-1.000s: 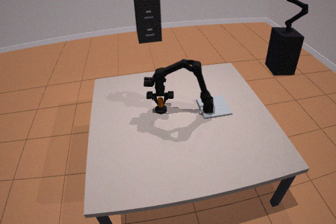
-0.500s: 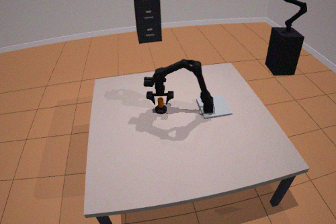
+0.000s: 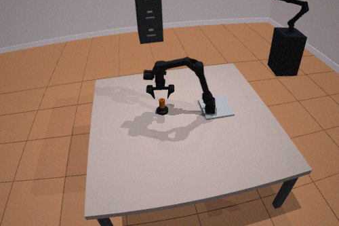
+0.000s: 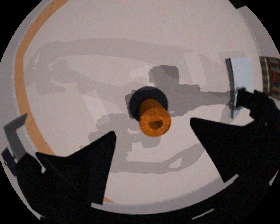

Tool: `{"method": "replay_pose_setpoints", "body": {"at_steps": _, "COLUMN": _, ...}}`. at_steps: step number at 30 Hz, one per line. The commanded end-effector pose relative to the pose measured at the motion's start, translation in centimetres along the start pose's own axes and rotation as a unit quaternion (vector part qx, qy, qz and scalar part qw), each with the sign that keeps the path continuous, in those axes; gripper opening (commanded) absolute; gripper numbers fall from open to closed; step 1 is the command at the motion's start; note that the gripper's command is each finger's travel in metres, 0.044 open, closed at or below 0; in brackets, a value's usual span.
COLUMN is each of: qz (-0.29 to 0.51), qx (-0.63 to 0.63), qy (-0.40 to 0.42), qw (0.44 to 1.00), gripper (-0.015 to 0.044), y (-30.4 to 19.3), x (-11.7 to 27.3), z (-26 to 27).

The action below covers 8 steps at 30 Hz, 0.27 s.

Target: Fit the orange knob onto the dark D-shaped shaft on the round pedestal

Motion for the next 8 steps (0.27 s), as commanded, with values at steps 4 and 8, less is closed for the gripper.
{"method": "replay_pose_setpoints", "body": {"at_steps": 4, "qz": -0.001, "qx": 0.002, "qy": 0.005, "qw": 1.000, "gripper": 0.0440, "y": -0.02, "x": 3.48, "z": -0.10}}
{"method": "replay_pose_setpoints", "body": {"at_steps": 8, "qz": -0.001, "qx": 0.002, "qy": 0.005, "qw": 1.000, "gripper": 0.0440, "y": -0.02, "x": 3.48, "z": -0.10}}
Point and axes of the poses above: the point midway between the two fingers, 35 mm back from their tips, its own x axis back along the fingers, its own z axis across the jaws, y = z × x, the point moved 10 cm from there along x, back along the fingers, and after that the axes turned 11 degrees about x, right-handed, at the moved point
